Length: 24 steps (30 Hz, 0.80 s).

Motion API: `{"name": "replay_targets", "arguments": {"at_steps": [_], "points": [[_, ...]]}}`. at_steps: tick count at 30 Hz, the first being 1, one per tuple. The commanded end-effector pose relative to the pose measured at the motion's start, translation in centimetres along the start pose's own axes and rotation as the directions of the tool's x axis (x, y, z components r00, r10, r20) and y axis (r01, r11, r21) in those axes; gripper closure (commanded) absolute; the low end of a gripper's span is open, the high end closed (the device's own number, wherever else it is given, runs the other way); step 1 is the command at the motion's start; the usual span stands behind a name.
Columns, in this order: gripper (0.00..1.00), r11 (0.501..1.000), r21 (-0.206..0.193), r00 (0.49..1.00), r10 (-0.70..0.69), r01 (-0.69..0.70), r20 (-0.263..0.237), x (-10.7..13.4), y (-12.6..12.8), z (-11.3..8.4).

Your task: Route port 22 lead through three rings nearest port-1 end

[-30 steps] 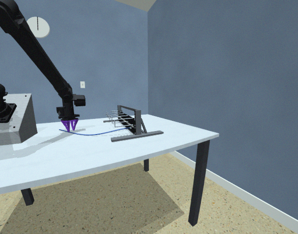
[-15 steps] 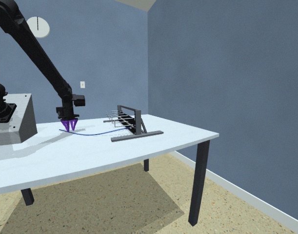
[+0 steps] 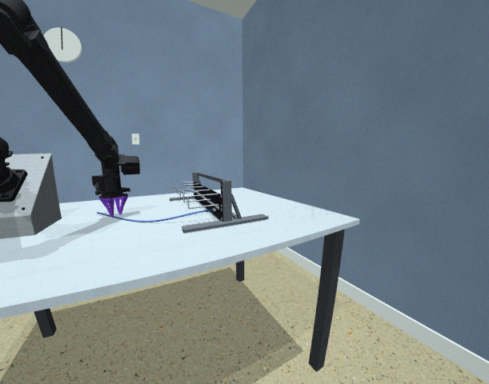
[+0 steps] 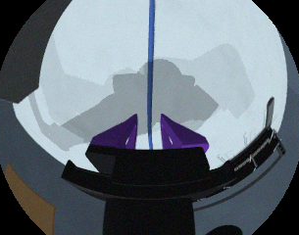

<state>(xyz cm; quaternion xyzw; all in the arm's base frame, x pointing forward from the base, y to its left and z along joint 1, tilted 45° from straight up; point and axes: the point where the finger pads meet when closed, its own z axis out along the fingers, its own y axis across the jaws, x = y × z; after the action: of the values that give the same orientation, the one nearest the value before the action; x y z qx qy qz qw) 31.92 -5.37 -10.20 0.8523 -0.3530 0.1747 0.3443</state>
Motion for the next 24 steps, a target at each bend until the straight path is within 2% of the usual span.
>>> {"name": "replay_targets", "arguments": {"at_steps": [1,24], "points": [[0.68,1.0,0.017,1.0,0.017,-0.017,-0.008,0.7,-0.12,-0.29],[0.68,1.0,0.018,1.0,0.023,-0.023,-0.008,1.13,-0.47,-0.27]]}}
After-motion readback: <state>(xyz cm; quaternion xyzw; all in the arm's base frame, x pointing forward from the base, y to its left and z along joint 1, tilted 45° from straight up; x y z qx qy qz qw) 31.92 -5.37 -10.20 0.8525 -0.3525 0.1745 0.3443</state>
